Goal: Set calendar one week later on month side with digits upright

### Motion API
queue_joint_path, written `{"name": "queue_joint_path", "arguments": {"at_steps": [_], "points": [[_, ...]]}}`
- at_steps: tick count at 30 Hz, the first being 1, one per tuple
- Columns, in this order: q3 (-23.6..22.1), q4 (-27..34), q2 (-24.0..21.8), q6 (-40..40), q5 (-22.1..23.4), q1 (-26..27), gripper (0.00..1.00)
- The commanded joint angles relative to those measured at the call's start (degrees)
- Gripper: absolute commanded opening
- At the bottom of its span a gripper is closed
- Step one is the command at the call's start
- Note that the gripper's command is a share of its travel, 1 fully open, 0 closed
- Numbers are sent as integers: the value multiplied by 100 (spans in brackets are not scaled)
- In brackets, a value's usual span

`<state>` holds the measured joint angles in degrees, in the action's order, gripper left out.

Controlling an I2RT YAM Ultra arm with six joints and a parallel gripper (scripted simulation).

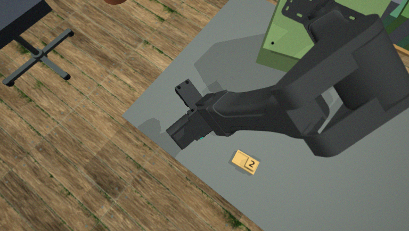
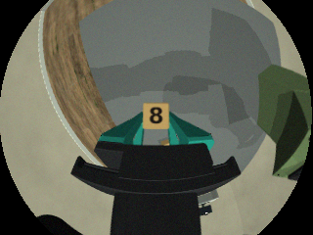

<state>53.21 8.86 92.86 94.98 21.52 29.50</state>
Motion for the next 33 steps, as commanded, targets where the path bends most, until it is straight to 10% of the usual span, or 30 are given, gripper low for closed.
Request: {"name": "queue_joint_path", "arguments": {"at_steps": [1, 11, 17, 28, 33], "points": [[1, -75, 56, -247, 733, 243, 27], [69, -71, 225, -429, 1239, 427, 27], [291, -15, 714, -910, 2528, 882, 27], [496, 173, 1023, -1236, 3121, 1055, 27], [951, 662, 1629, -1895, 4110, 1306, 27]]}}
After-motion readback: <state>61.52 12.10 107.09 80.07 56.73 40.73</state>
